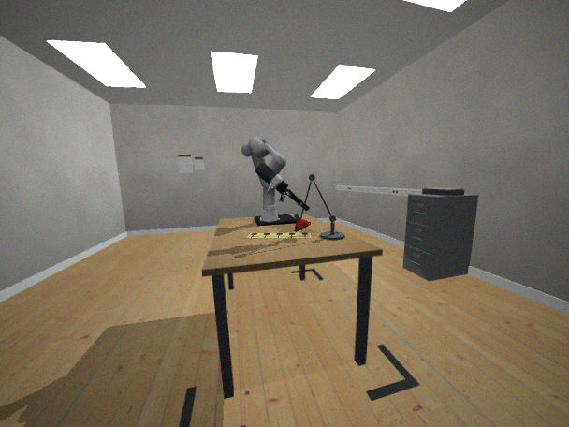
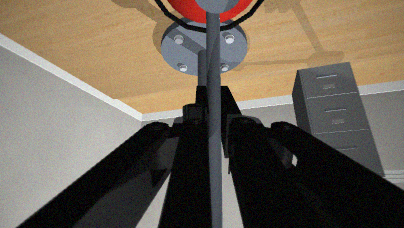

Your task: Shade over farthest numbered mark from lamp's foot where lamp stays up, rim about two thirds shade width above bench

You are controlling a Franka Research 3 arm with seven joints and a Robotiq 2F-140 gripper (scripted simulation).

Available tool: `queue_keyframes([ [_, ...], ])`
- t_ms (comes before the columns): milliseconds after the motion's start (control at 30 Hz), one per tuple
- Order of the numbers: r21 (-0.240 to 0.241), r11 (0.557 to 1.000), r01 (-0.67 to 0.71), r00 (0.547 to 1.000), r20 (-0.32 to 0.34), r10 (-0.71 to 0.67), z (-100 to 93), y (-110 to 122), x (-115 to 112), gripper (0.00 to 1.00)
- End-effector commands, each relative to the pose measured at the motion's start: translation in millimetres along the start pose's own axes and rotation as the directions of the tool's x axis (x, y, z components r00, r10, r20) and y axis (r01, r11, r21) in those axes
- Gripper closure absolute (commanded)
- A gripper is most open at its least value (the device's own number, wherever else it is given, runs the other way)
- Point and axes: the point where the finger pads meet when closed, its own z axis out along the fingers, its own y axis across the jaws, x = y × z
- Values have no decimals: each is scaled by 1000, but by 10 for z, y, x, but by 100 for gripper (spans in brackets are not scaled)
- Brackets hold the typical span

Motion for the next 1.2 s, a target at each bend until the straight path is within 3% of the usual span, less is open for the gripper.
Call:
queue_keyframes([
  [0, 5, 1000, 9, 1000, 0, -9, -77, -21, 78, 90],
  [467, -2, 1000, 15, 1000, 0, -15, -298, -42, 315, 90],
  [1167, -2, 1000, 15, 1000, 0, -15, -341, -66, 354, 90],
])
